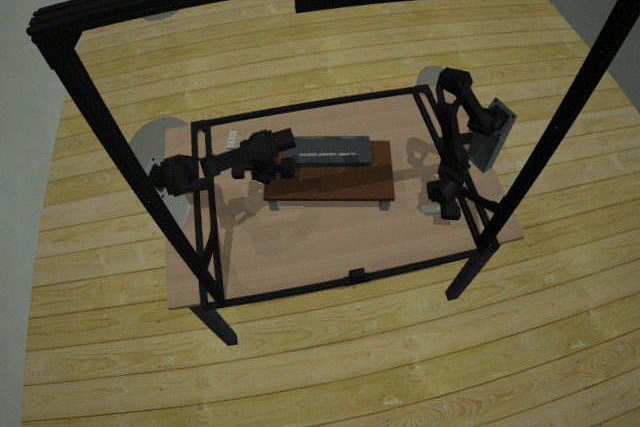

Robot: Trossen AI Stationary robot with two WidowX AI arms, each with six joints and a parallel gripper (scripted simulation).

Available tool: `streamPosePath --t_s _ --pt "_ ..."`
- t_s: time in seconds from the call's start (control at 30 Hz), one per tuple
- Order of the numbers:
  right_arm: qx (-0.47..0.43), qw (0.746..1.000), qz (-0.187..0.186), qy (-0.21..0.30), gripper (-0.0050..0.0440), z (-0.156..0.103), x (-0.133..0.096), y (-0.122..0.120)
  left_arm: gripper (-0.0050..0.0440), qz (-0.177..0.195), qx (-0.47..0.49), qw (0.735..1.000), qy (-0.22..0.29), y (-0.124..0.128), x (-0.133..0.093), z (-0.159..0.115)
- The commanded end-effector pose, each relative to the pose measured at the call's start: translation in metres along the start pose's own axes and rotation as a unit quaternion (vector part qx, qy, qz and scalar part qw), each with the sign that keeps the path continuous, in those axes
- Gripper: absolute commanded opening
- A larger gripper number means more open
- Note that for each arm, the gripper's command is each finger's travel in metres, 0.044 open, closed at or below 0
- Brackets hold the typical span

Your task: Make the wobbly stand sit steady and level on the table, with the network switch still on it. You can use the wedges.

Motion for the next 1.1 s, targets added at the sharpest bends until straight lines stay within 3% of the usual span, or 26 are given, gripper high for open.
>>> streamPosePath --t_s 0.0,0.93,0.97,1.07 --pt "-0.004 1.0 0.004 0.001 0.0241 -0.0011 0.0235 0.0018 0.0 0.0 0.0 1.0 0.0 0.0 0.0 0.0" --pt "-0.004 1.0 0.004 0.001 0.0241 -0.0011 0.0315 0.0018 0.0 0.0 0.0 1.0 0.0 0.0 0.0 0.0" --pt "-0.001 1.0 0.004 0.0 0.0 -0.0007 0.0289 0.0019 0.0 0.0 0.0 1.0 0.0 0.0 0.0 0.0" --pt "-0.001 1.0 0.004 0.0 0.0 -0.0007 0.0289 0.0019 0.0 0.0 0.0 1.0 0.0 0.0 0.0 0.0"
Point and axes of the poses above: on each arm, the point midway between the two fingers, 35 mm back from their tips, its own x axis out along the fingers, its own y axis across the jaws, z = x × y, the point moved 4 cm from there along -x, back along the fingers, and after that the axes turned 1 degree about -x, right-handed, at the moved point
